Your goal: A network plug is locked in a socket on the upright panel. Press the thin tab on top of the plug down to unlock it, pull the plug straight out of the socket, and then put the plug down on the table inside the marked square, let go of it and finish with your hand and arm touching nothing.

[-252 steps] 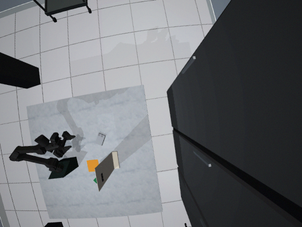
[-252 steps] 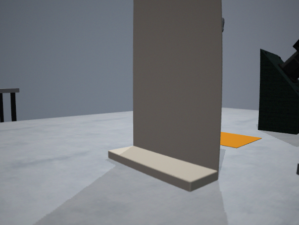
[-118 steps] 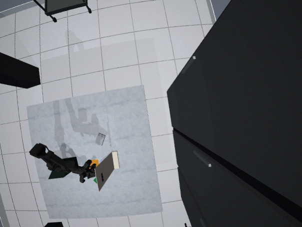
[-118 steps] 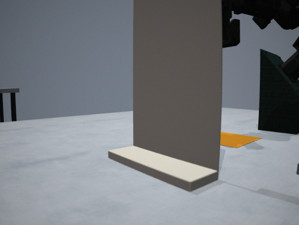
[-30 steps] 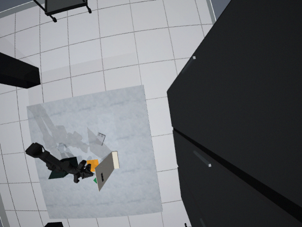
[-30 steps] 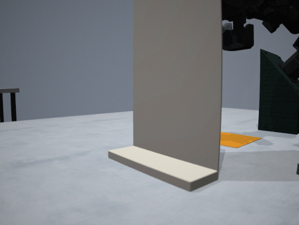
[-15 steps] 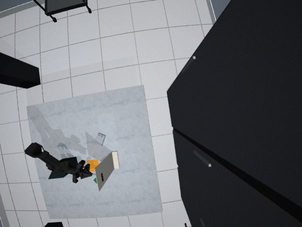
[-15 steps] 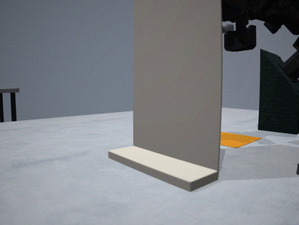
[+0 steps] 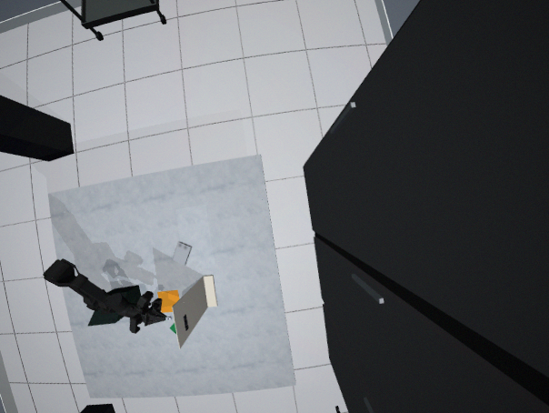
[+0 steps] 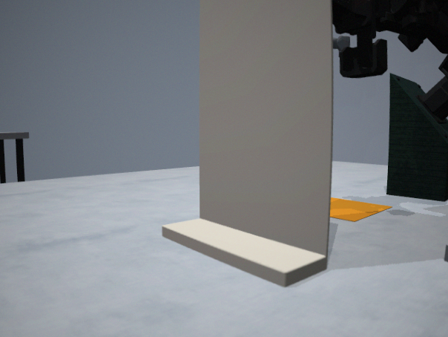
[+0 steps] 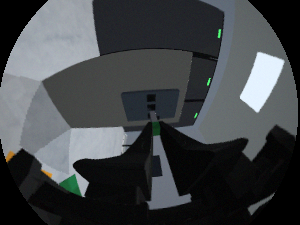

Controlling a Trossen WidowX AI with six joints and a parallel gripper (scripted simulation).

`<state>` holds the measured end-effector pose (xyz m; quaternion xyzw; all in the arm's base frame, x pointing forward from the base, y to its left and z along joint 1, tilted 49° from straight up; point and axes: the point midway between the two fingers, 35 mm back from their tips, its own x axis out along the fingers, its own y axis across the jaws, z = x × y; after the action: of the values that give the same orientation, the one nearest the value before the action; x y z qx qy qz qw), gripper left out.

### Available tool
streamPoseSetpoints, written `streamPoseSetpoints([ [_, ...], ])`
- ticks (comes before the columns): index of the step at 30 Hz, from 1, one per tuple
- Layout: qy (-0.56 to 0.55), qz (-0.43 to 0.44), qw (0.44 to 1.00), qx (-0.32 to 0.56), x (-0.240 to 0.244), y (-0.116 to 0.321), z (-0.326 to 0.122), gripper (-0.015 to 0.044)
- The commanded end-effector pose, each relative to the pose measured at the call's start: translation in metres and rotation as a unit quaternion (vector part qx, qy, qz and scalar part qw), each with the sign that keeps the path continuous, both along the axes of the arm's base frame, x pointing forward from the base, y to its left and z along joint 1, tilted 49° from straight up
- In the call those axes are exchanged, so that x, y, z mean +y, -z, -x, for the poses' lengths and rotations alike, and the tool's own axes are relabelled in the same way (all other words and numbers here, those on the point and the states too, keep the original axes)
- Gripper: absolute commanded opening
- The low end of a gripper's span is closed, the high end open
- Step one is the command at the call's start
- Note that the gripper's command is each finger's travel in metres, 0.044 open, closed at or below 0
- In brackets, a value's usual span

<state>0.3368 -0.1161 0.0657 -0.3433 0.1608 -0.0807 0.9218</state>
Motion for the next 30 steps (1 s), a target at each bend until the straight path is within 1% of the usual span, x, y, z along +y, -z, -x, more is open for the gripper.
streamPoseSetpoints([
  [1, -0.003, 0.002, 1.000, 0.002, 0.001, 0.001, 0.004, 0.0000],
  [10, -0.001, 0.001, 1.000, 0.001, -0.011, -0.009, 0.005, 0.0000],
  [30, -0.003, 0.003, 1.000, 0.002, -0.043, -0.040, 0.025, 0.0000],
])
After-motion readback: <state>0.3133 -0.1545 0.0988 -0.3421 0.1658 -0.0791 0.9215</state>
